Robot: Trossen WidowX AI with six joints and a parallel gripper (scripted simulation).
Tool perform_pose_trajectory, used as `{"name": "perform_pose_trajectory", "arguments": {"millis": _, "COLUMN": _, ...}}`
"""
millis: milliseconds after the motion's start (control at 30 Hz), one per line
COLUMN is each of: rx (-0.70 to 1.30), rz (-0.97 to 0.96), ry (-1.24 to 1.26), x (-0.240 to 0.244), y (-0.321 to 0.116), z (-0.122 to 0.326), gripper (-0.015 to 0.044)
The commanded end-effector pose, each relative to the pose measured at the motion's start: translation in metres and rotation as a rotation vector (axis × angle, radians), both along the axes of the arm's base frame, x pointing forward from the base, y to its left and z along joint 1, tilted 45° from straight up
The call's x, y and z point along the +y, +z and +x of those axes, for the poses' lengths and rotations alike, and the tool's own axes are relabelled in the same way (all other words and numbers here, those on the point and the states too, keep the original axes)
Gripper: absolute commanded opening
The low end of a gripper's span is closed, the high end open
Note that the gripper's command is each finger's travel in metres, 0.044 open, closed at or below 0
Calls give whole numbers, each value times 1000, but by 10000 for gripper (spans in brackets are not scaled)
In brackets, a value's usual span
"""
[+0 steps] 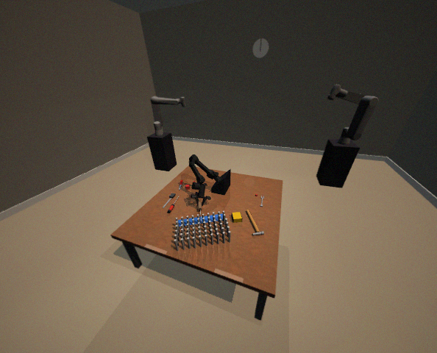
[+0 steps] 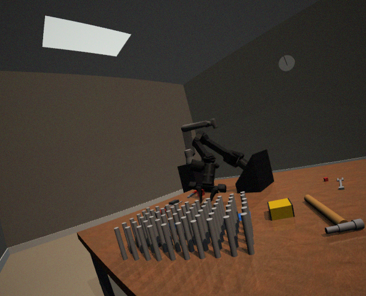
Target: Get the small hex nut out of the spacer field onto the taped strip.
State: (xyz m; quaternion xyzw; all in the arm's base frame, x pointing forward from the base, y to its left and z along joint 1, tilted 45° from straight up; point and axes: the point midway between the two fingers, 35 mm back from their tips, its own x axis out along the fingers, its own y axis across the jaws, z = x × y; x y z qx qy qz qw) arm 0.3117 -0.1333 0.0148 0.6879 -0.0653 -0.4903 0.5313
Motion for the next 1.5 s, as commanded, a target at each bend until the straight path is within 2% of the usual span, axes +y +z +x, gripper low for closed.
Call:
{"name": "perform_pose_trajectory", "arguments": {"millis": 0, "rx": -7, "rz": 3, "ry": -3, "x": 1, "y": -1, "z": 5, "gripper": 0}}
{"name": "perform_pose_trajectory", "arguments": {"millis": 1467, "rx": -8, "rz": 6, "ry": -2, "x": 9, "y": -10, "z": 30, "gripper": 0}}
